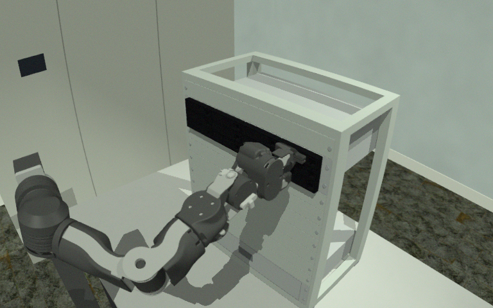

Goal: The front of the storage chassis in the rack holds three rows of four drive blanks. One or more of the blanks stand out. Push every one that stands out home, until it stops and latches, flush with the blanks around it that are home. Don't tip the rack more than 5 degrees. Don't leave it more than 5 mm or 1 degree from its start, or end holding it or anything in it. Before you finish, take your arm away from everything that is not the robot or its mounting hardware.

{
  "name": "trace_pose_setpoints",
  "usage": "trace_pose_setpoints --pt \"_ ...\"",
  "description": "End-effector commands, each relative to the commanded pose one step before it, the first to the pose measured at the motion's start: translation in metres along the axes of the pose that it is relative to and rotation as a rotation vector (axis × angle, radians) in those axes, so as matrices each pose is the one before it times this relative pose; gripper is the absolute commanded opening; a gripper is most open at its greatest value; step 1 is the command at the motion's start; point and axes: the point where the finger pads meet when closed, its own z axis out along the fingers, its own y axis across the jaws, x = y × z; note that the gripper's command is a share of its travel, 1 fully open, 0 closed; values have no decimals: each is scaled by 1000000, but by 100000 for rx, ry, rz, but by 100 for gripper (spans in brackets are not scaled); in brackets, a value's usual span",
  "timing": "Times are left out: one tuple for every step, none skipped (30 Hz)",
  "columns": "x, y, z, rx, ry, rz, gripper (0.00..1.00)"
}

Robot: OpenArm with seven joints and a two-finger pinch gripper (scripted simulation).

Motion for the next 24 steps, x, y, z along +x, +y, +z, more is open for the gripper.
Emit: trace_pose_setpoints --pt "-1535 119 -299 273 -553 99 0" --pt "28 20 -1469 -3 -1 -3 0" --pt "36 26 -1927 -4 -1 -3 0" --pt "-214 34 -2407 -9 -150 48 0" --pt "-282 36 -2896 -7 -203 63 0" --pt "-72 42 -3375 -7 -76 20 0" --pt "-49 51 -3834 -12 -54 15 0" --pt "-67 53 -4266 -11 -72 19 0" --pt "-21 56 -4654 -11 -46 9 0" --pt "54 58 -4989 -11 -2 -7 0" --pt "59 59 -5261 -11 -2 -8 0" --pt "64 59 -5464 -11 -1 -9 0" --pt "71 57 -5593 -10 0 -10 0" --pt "77 54 -5645 -8 0 -12 0" --pt "62 54 -5616 -11 -1 -10 0" --pt "60 52 -5515 -11 0 -10 0" --pt "0 0 0 0 0 0 0" --pt "0 0 0 0 0 0 0" --pt "1019 49 -5341 -9 585 -194 0" --pt "-1715 240 -5800 20 -601 -104 0" --pt "586 -113 -4320 -27 -69 226 0" --pt "390 -14 -4344 -12 89 30 0" --pt "183 29 -4134 -3 75 -32 0" --pt "444 28 -3732 -5 243 -75 0"
